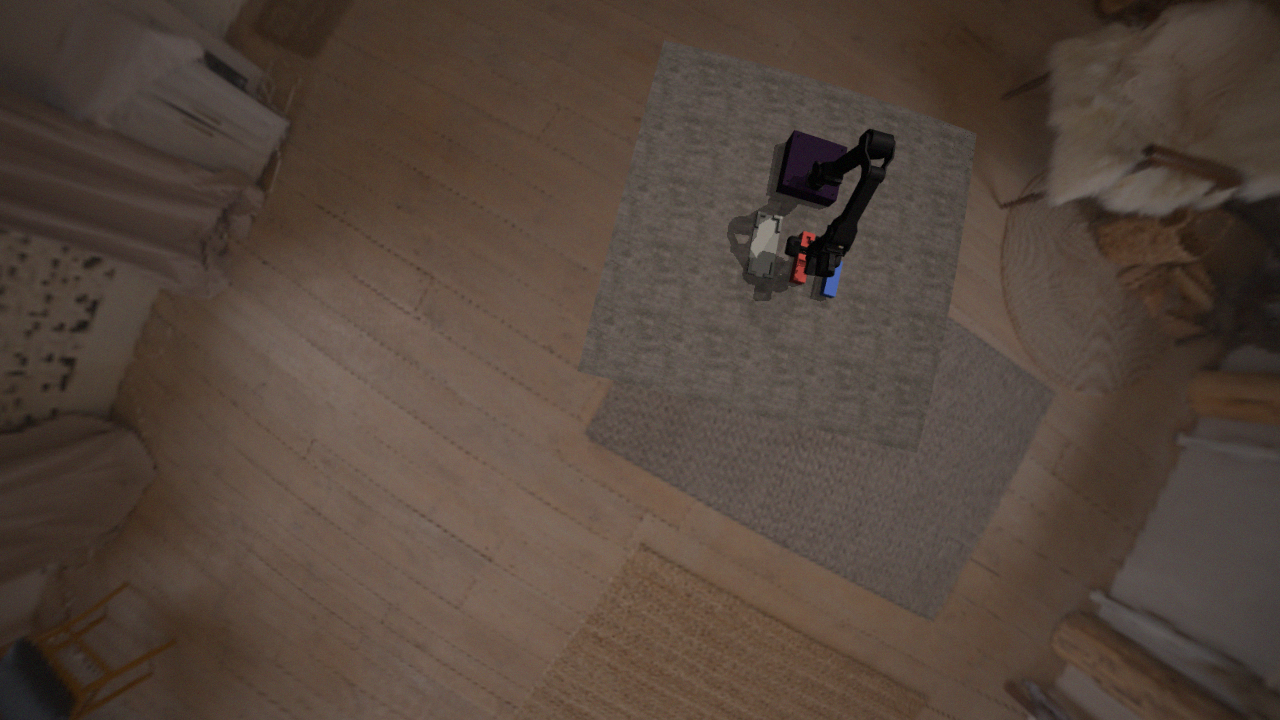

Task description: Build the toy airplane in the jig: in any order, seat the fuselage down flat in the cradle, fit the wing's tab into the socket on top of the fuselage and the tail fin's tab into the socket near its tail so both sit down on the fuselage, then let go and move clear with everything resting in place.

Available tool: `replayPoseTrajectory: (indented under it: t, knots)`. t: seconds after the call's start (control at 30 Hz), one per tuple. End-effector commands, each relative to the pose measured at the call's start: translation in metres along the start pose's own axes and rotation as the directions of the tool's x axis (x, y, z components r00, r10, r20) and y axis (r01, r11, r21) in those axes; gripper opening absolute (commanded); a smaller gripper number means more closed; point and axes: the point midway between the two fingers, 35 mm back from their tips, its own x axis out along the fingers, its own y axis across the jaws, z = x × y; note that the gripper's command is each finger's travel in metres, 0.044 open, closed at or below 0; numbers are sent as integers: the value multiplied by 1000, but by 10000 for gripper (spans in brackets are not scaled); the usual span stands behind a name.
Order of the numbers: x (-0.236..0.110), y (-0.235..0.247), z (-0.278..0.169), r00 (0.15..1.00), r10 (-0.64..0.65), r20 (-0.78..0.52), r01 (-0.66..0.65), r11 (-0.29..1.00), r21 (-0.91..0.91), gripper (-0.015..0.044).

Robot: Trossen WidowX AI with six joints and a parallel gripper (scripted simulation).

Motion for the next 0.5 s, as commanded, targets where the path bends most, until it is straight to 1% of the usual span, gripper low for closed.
replayPoseTrajectory:
  t: [0.0,0.33,0.47]
  knots:
    - [10,0,-4,1000,2,-15,-2,1000,4,440]
    - [23,0,-5,1000,2,-15,-2,1000,4,440]
    - [23,0,-5,1000,2,-15,-2,1000,4,335]
